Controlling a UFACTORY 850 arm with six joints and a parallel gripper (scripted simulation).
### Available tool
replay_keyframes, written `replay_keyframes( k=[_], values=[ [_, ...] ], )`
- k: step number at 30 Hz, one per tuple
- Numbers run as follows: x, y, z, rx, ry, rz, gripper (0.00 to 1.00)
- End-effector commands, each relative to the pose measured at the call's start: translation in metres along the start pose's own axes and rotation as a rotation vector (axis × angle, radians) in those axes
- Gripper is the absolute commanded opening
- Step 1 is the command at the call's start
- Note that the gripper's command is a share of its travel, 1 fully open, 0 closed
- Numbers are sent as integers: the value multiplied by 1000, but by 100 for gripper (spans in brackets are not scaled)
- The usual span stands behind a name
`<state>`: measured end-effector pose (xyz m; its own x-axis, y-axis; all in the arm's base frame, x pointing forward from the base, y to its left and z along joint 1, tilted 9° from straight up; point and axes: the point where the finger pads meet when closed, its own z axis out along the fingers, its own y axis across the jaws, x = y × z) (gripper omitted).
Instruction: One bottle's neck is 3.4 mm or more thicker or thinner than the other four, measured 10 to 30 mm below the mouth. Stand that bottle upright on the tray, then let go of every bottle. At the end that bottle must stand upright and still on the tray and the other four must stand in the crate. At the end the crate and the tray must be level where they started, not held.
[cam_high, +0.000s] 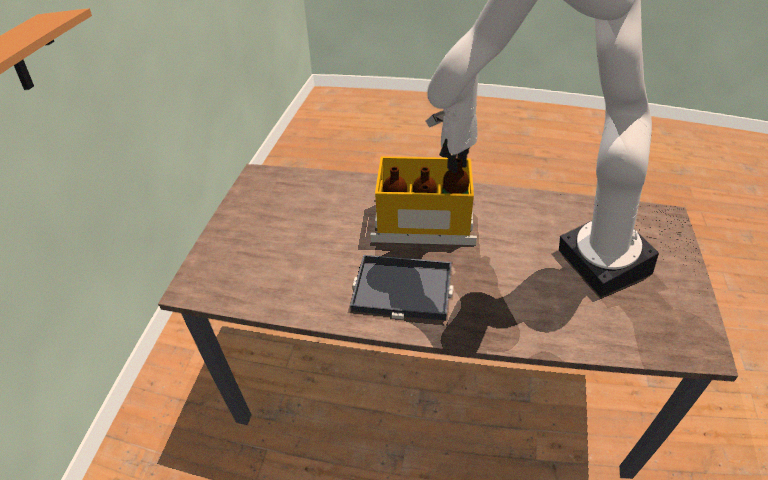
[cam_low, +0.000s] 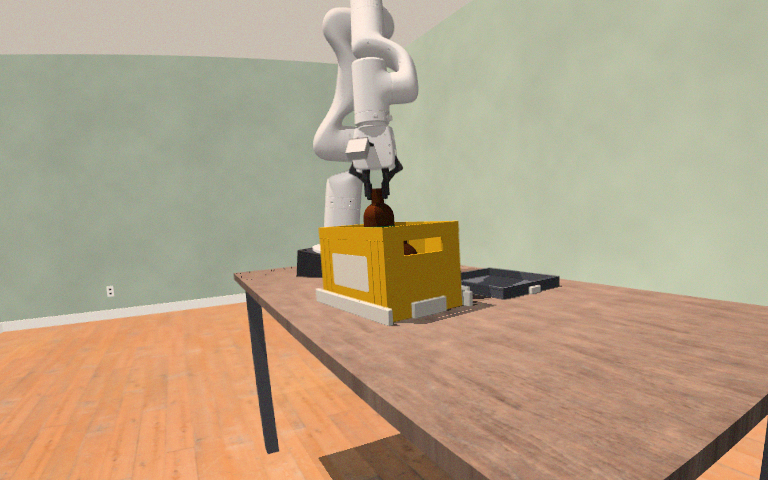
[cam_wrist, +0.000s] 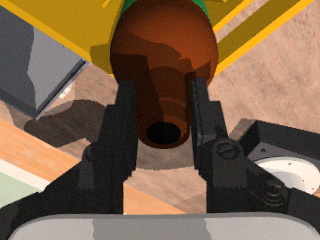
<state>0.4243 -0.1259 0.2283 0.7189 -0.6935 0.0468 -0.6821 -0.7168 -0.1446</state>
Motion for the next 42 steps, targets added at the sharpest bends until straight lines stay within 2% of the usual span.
replay_keyframes(
  k=[1, 21, 42],
  values=[
    [1, 0, -6, 1, 2, 0, 0],
    [1, 0, -23, 1, 2, 0, 0],
    [1, 0, -25, 1, 2, 0, 0]
  ],
)
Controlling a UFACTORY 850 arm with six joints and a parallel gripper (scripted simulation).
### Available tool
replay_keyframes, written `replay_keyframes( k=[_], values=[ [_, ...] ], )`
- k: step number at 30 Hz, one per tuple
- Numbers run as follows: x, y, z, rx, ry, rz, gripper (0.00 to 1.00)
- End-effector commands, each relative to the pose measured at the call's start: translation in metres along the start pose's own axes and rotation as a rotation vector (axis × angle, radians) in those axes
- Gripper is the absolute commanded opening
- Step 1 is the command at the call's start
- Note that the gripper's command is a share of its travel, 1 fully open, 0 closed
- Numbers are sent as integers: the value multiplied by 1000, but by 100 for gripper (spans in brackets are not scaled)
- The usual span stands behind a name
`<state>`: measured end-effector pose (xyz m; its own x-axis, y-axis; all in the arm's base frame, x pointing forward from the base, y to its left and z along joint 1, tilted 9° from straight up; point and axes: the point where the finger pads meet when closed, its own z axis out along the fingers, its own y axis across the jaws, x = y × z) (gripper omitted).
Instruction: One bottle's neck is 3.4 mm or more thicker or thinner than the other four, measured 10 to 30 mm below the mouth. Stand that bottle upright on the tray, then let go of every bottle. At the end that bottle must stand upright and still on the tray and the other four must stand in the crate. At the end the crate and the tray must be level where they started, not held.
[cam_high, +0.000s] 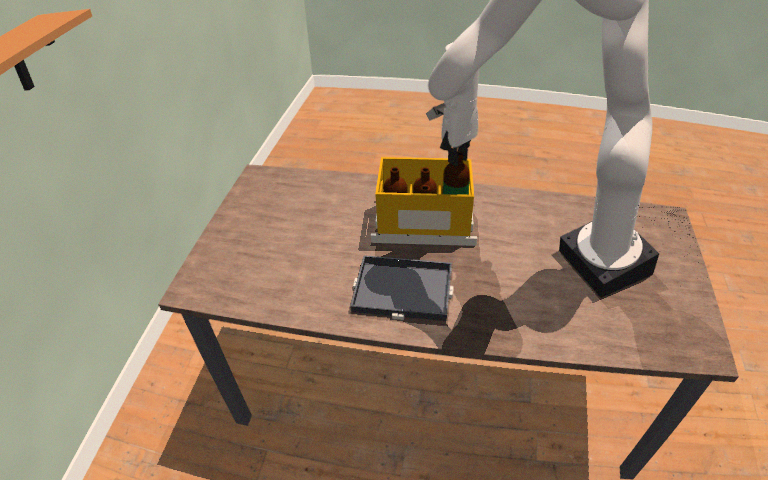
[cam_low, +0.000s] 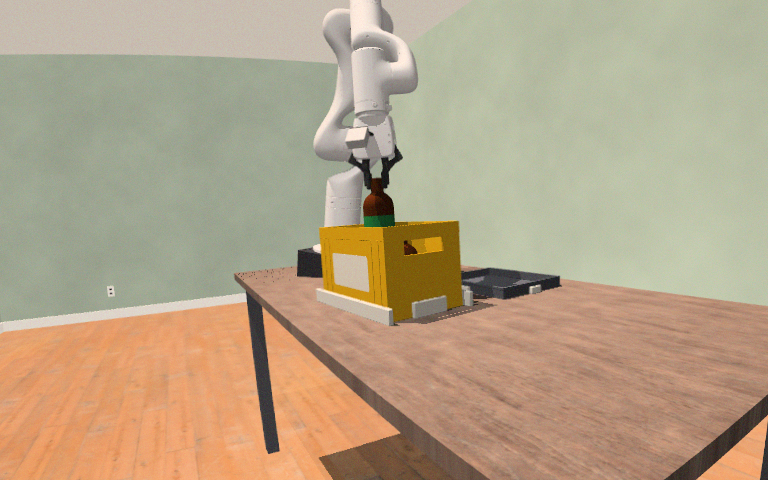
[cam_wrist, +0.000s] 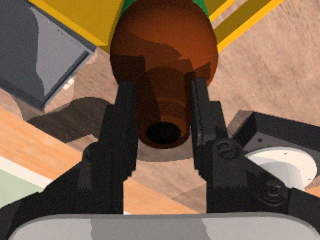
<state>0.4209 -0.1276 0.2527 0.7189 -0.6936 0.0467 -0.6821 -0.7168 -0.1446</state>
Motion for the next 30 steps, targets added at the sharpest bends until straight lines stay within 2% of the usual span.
replay_keyframes(
  k=[1, 17, 30],
  values=[
    [1, 0, -1, 1, 2, 0, 0],
    [1, 0, -3, 1, 2, 0, 0],
    [1, 0, -13, 1, 2, 0, 0]
  ],
)
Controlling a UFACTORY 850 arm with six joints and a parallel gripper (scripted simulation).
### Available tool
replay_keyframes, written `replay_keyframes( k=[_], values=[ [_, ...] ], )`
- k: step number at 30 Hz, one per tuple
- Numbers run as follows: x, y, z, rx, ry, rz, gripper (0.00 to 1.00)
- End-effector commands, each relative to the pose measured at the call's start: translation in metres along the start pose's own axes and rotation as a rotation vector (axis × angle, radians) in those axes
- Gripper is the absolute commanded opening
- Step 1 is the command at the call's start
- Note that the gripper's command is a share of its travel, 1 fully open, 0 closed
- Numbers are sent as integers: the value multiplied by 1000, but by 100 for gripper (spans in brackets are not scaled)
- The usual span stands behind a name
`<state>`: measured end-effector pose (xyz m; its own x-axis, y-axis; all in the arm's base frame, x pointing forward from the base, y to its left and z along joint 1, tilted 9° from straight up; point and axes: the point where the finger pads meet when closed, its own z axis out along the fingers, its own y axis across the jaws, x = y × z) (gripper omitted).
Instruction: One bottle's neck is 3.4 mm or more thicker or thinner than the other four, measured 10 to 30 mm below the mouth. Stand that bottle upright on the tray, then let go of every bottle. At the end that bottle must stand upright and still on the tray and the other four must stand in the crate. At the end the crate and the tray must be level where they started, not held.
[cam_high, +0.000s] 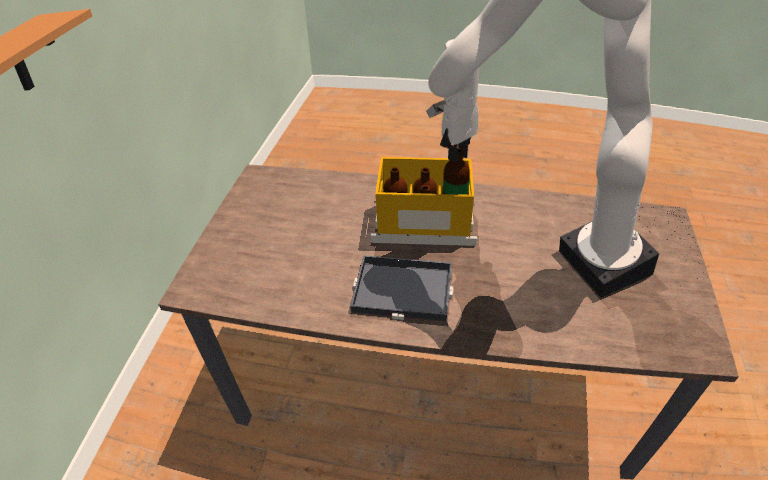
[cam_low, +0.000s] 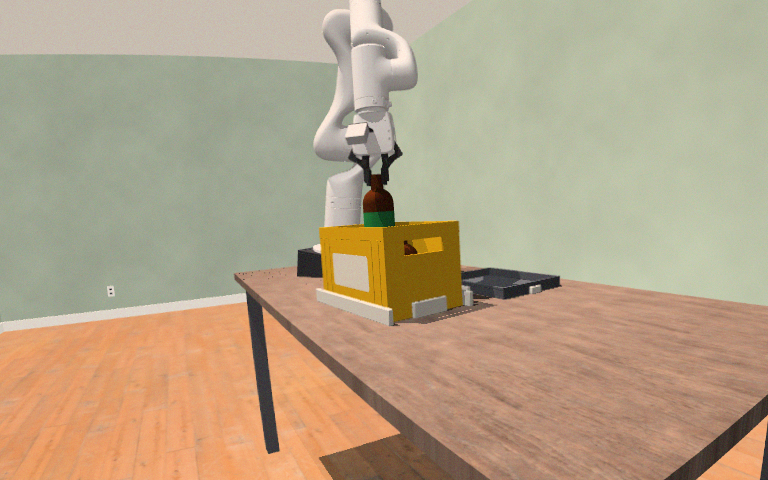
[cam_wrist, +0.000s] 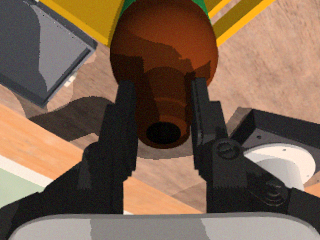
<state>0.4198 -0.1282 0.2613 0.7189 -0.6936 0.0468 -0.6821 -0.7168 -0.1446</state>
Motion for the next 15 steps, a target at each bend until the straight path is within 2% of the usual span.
replay_keyframes(
  k=[1, 15],
  values=[
    [1, 0, -5, 1, 2, 0, 0],
    [1, 0, -20, 1, 2, 0, 0]
  ],
)
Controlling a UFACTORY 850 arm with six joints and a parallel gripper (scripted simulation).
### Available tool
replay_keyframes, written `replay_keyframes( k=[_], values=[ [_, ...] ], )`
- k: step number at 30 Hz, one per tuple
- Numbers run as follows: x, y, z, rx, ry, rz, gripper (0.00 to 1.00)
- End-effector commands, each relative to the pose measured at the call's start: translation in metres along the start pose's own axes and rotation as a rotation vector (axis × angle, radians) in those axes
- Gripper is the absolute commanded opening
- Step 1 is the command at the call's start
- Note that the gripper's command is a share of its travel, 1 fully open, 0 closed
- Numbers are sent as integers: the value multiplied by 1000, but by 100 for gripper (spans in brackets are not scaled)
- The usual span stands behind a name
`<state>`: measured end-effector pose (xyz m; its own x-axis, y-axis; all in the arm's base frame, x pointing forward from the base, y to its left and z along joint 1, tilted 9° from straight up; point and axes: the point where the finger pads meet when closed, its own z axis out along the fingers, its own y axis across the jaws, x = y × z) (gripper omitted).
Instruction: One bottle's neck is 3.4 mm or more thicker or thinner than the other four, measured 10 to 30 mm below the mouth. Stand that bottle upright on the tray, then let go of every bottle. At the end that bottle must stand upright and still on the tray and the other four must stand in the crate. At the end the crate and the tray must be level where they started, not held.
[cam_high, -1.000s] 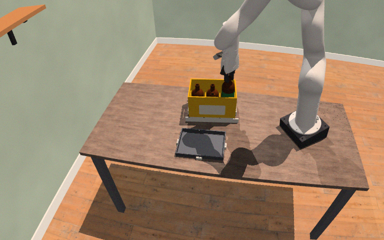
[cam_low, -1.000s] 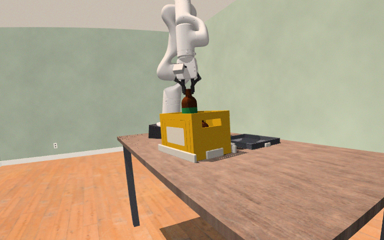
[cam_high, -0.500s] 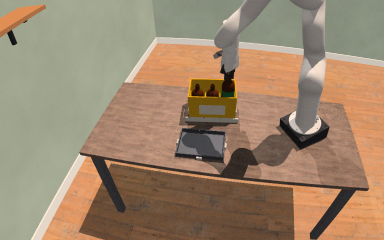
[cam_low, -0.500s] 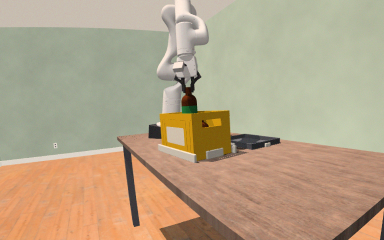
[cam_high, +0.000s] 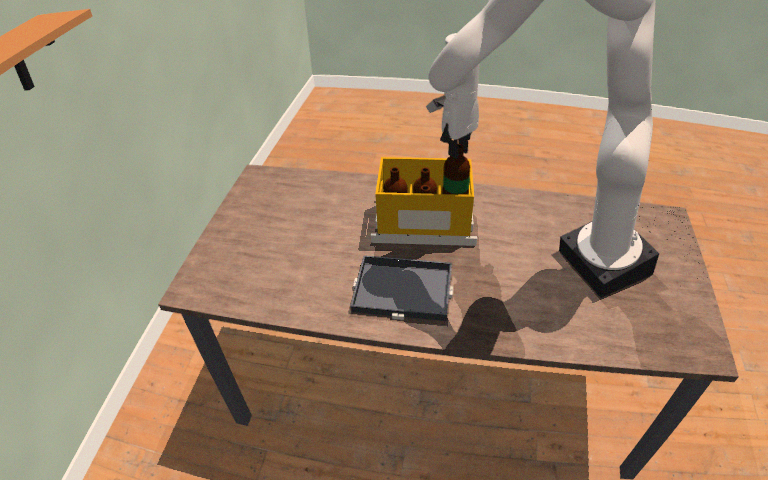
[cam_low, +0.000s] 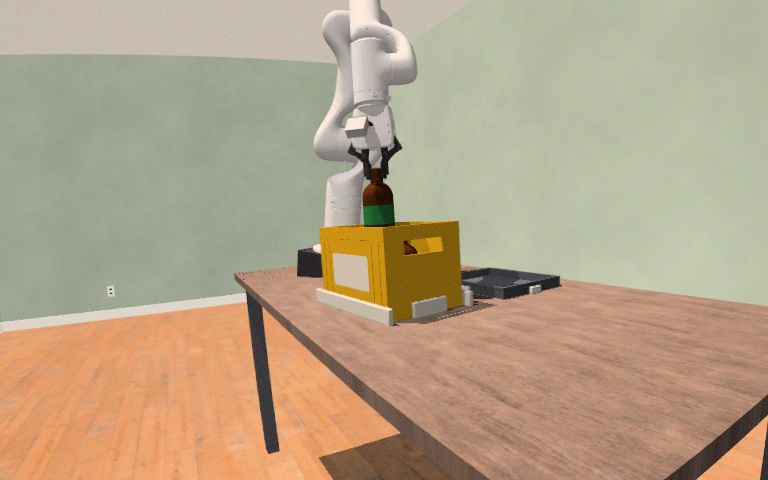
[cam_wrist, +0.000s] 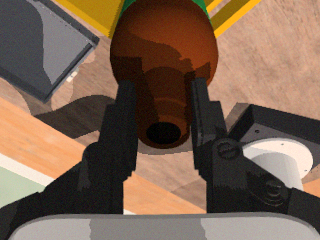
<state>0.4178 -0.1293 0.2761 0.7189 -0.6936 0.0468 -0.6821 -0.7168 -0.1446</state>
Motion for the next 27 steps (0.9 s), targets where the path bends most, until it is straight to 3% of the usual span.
replay_keyframes(
  k=[1, 27],
  values=[
    [1, 0, -6, 1, 2, 0, 0],
    [1, 0, -17, 1, 2, 0, 0]
  ],
)
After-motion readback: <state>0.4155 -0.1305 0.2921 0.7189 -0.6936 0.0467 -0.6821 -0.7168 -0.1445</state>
